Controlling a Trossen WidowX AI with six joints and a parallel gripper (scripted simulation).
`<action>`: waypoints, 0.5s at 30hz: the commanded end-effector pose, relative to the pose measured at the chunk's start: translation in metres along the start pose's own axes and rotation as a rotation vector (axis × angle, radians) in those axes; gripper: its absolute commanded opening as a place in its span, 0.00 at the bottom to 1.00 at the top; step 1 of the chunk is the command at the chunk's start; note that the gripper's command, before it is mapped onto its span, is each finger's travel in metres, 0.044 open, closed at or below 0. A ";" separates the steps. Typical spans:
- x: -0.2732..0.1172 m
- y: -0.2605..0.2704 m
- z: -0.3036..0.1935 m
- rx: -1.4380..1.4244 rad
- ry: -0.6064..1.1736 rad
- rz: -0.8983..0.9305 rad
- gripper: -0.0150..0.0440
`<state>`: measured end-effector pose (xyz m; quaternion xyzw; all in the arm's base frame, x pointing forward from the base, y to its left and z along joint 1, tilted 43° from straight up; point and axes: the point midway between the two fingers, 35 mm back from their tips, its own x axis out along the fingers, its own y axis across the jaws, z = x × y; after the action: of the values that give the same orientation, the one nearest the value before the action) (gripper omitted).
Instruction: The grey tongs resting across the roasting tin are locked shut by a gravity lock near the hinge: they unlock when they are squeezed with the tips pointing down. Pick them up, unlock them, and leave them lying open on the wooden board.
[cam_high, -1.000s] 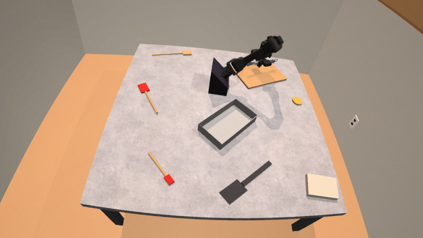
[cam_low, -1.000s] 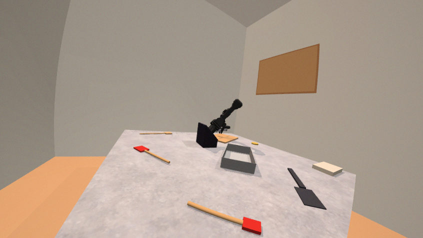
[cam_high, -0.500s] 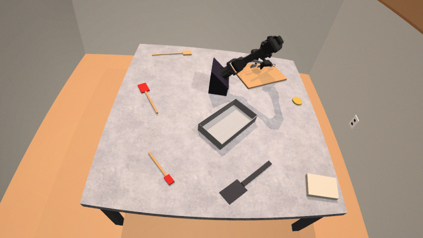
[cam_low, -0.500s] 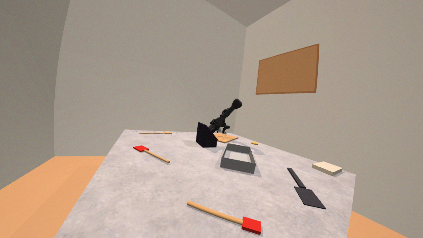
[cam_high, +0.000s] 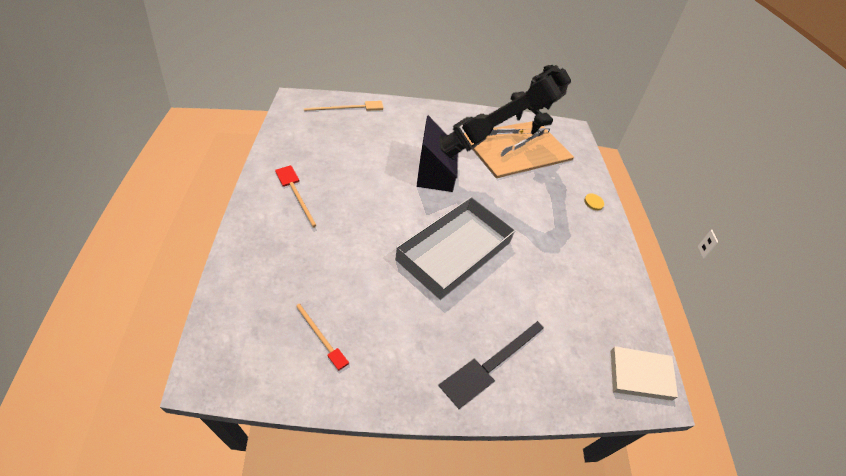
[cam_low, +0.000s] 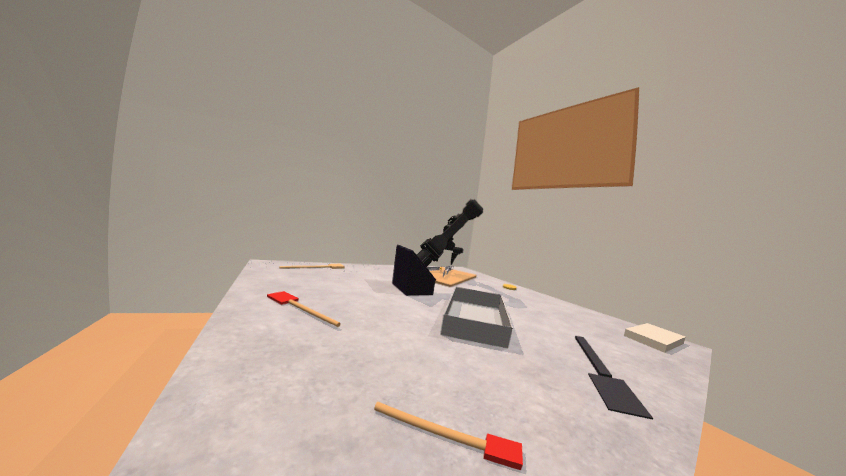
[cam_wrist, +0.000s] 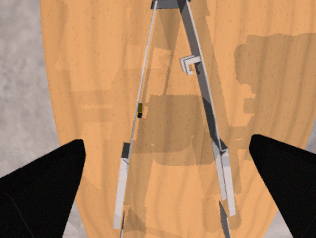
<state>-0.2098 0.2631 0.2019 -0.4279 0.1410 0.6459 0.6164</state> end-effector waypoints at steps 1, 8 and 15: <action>-0.020 0.002 0.030 -0.007 -0.014 0.008 1.00; -0.055 0.001 0.075 -0.018 -0.024 0.013 1.00; -0.087 -0.004 0.105 -0.030 -0.033 0.018 1.00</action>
<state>-0.2529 0.2802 0.3106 -0.4255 0.1301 0.6580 0.6074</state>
